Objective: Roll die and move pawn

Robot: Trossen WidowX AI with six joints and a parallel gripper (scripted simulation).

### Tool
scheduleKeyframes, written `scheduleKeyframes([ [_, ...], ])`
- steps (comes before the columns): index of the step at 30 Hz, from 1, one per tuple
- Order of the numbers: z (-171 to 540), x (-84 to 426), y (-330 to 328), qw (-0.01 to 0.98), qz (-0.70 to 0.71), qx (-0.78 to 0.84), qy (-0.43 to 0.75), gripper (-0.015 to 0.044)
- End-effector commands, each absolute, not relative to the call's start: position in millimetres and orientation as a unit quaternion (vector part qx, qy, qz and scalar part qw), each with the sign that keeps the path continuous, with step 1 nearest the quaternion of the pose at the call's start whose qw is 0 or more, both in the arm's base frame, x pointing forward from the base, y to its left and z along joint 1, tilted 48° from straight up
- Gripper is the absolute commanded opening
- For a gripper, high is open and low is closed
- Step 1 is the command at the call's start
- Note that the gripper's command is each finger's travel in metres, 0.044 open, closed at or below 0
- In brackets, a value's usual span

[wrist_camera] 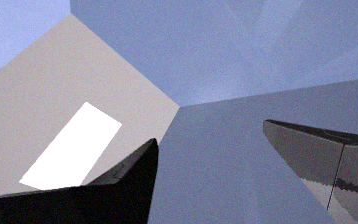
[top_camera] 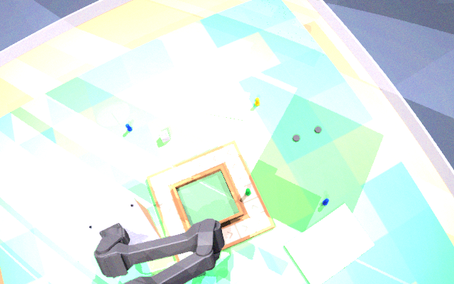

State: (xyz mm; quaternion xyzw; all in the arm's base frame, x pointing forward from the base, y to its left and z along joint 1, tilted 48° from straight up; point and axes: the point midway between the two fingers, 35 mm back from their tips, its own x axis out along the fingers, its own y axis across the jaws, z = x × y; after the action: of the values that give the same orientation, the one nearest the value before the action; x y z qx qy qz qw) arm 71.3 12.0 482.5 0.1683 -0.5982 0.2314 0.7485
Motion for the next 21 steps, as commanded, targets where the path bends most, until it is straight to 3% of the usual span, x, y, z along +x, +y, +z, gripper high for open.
scheduleKeyframes([
  [1, 483.6, 69.2, 12.3, 0.746, 0.233, 0.168, -0.600, 0.0374],
  [5, 501.1, 25.2, 22.5, 0.703, 0.276, 0.154, -0.637, 0.0275],
  [13, 513.8, -75.1, 81.4, 0.614, 0.399, 0.074, -0.677, 0.0275],
  [21, 483.5, -143.2, 179.9, 0.565, 0.528, -0.051, -0.633, 0.0275],
])
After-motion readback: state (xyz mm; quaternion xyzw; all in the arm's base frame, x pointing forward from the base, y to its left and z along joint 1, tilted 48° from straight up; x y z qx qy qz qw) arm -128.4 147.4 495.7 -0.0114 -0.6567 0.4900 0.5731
